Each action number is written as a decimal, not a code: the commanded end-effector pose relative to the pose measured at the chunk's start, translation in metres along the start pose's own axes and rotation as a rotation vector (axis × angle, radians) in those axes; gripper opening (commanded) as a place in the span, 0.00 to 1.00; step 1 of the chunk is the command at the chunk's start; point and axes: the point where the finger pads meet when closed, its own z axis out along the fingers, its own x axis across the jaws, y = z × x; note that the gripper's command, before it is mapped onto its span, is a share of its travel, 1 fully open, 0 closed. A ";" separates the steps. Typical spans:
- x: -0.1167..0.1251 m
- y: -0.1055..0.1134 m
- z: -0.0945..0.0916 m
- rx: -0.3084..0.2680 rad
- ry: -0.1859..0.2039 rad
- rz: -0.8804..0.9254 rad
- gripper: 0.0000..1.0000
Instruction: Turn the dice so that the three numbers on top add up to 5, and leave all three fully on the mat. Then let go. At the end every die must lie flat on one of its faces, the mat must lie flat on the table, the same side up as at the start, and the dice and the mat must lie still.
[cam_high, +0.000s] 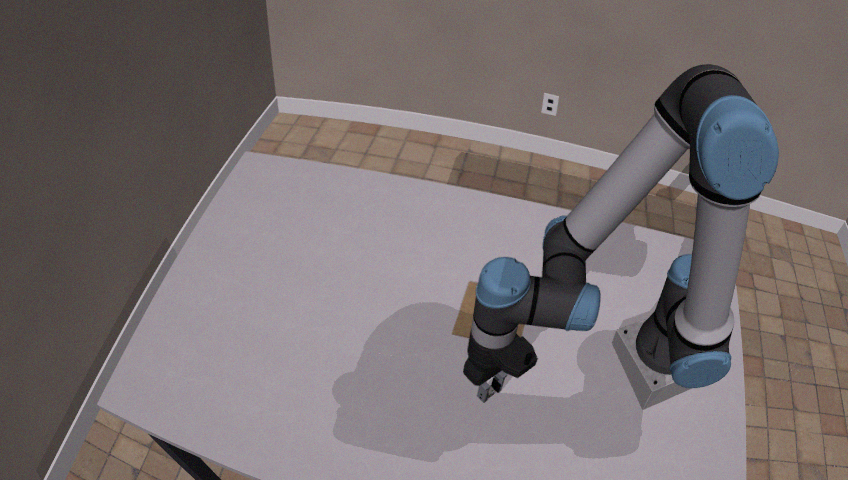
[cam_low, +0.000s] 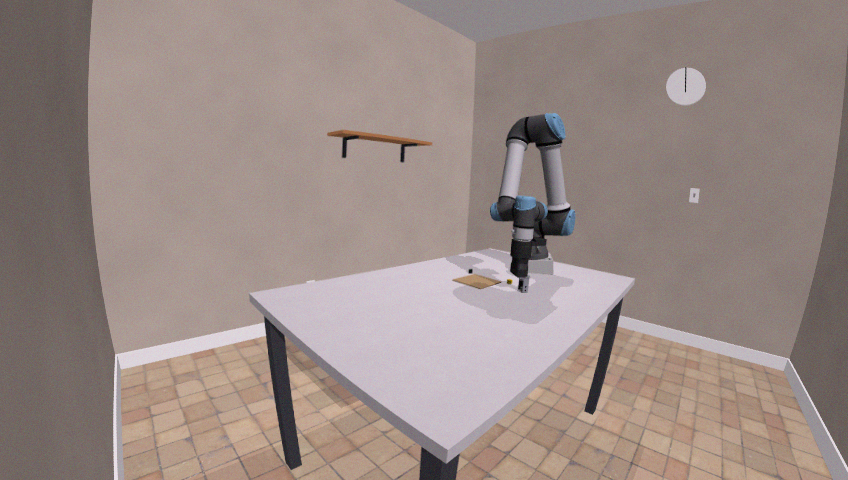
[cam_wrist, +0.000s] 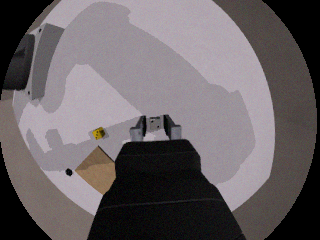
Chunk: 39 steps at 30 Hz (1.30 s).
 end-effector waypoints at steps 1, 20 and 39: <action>0.000 0.000 0.000 -0.001 0.001 0.000 0.64; 0.000 0.000 0.000 -0.001 0.001 0.000 0.34; 0.000 0.000 0.000 -0.001 0.001 0.000 0.34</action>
